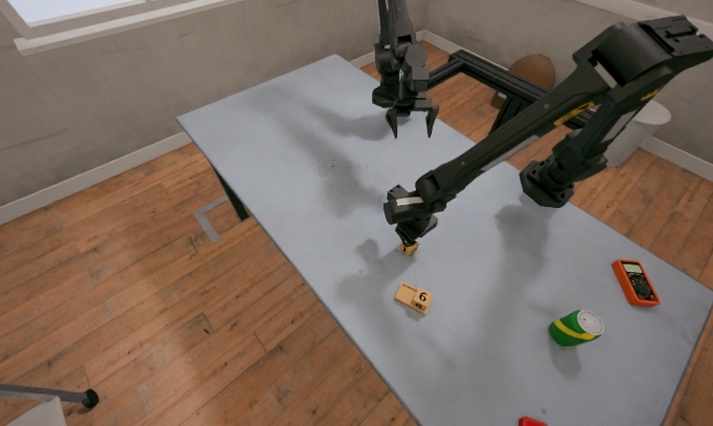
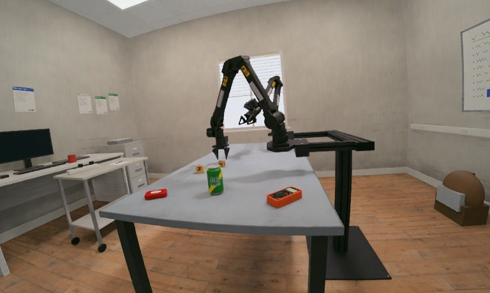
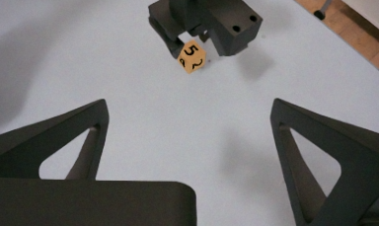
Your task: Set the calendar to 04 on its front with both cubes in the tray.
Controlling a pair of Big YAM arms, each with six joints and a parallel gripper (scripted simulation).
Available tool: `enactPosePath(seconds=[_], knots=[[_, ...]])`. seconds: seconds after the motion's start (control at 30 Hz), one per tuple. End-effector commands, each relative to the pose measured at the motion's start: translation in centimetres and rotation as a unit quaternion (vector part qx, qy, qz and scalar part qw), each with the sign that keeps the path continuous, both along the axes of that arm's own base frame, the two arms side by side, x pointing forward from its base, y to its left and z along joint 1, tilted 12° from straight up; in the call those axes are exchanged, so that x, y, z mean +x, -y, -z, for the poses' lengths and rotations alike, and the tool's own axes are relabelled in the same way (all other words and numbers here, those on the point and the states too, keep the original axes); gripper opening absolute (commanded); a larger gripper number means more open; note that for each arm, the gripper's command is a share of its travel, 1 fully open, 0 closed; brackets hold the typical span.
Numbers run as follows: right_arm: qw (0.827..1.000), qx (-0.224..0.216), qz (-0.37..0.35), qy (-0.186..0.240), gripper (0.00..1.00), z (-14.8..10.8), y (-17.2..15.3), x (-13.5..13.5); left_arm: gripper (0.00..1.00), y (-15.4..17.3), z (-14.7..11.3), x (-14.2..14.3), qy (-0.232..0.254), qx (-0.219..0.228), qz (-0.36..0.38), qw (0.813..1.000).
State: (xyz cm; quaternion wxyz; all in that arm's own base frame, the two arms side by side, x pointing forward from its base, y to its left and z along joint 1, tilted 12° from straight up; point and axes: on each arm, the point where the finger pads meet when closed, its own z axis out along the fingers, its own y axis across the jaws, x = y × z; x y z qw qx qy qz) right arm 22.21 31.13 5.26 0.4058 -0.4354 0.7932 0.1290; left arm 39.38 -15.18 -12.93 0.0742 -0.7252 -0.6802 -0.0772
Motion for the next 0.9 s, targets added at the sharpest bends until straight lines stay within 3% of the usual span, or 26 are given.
enactPosePath(seconds=[0.0, 0.87], knots=[[1.0, 0.007, 0.004, 0.003, 1.0, -0.6, -0.4, 0.5, 0.64, -0.2, 0.4, 2.1, 0.014, -0.007, -0.003, 1.0], [1.0, 0.007, 0.004, 0.003, 1.0, -0.6, -0.4, 0.5, 0.64, -0.8, 3.6, 2.5, 0.015, -0.006, -0.003, 1.0]])
